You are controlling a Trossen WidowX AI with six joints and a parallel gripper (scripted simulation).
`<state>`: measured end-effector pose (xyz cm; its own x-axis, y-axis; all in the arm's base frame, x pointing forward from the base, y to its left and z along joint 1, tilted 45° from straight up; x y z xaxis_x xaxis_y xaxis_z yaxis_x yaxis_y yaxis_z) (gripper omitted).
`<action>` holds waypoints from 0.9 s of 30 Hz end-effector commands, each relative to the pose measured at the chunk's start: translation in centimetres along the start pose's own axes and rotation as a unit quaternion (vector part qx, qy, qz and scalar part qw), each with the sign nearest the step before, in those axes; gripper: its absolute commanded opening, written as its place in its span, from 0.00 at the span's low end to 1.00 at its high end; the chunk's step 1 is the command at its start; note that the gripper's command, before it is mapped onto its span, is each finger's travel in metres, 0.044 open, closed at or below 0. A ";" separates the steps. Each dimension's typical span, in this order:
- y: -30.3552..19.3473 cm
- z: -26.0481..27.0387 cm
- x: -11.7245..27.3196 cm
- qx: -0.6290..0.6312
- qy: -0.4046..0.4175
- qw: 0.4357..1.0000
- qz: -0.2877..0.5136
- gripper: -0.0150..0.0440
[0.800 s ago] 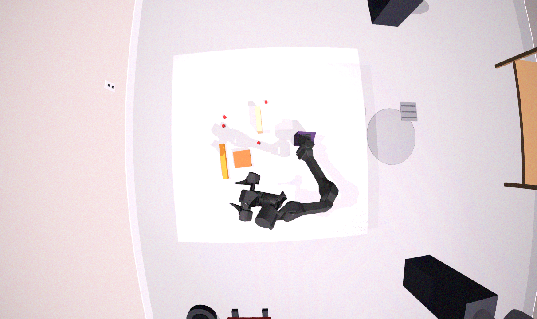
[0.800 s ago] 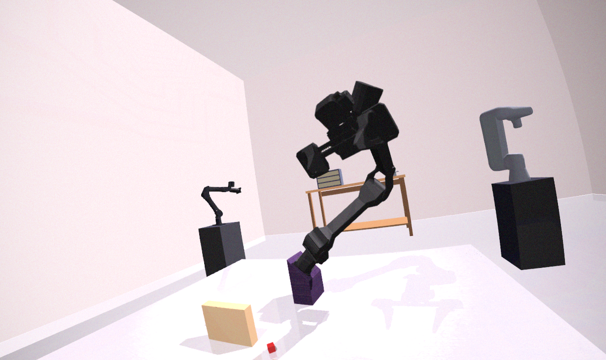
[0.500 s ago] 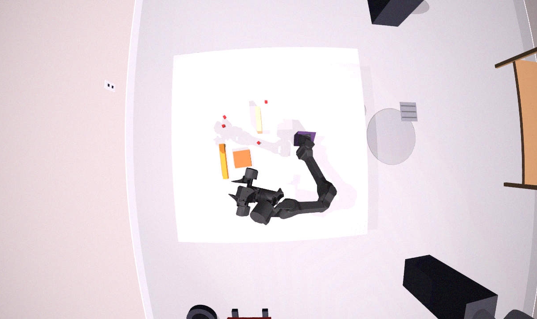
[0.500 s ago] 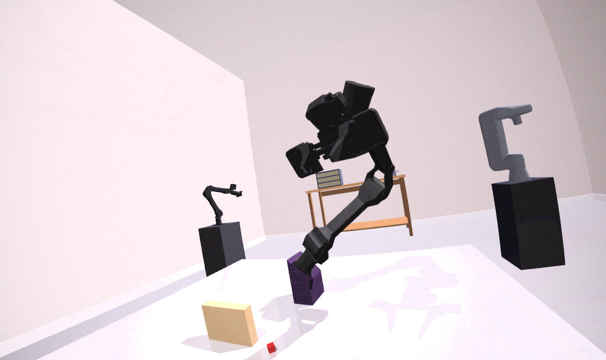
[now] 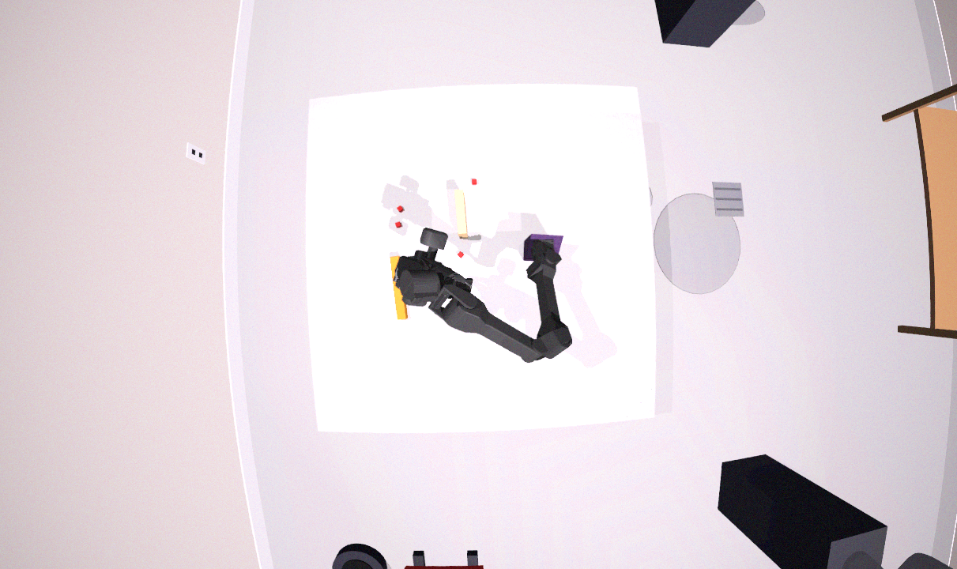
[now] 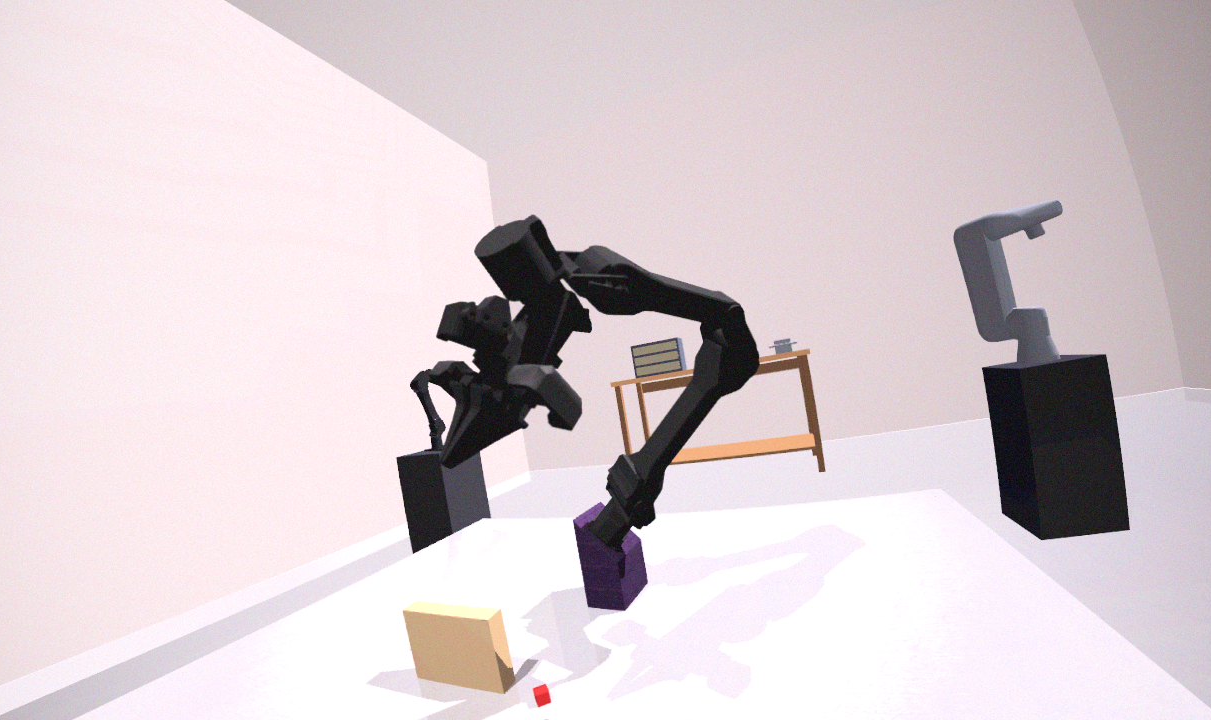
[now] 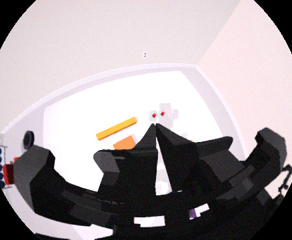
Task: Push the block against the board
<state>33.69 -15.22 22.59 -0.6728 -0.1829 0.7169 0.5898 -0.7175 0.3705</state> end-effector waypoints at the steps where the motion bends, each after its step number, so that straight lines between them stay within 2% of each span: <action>1: -1.4 -4.4 -2.9 0.028 -0.026 0.997 0.061 0.25; 12: -7.1 -13.7 -7.9 0.100 -0.018 0.971 0.216 0.25; 22: -14.4 -19.6 -10.0 0.148 0.068 0.928 0.334 0.25; 27: -17.1 -21.0 -10.3 0.161 0.113 0.910 0.365 0.25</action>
<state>22.59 -15.95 -2.29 -0.1363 -0.6450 0.7519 0.9843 -0.1738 0.0294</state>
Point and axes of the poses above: the point midway between the two fingers, 35 mm back from their tips, its own x axis back along the fingers, its own z axis across the jaws, y = z × x, the point moved 1 cm from there along x, back along the fingers, and after that the axes turned 7 degrees about -x, right-handed, at the moved point
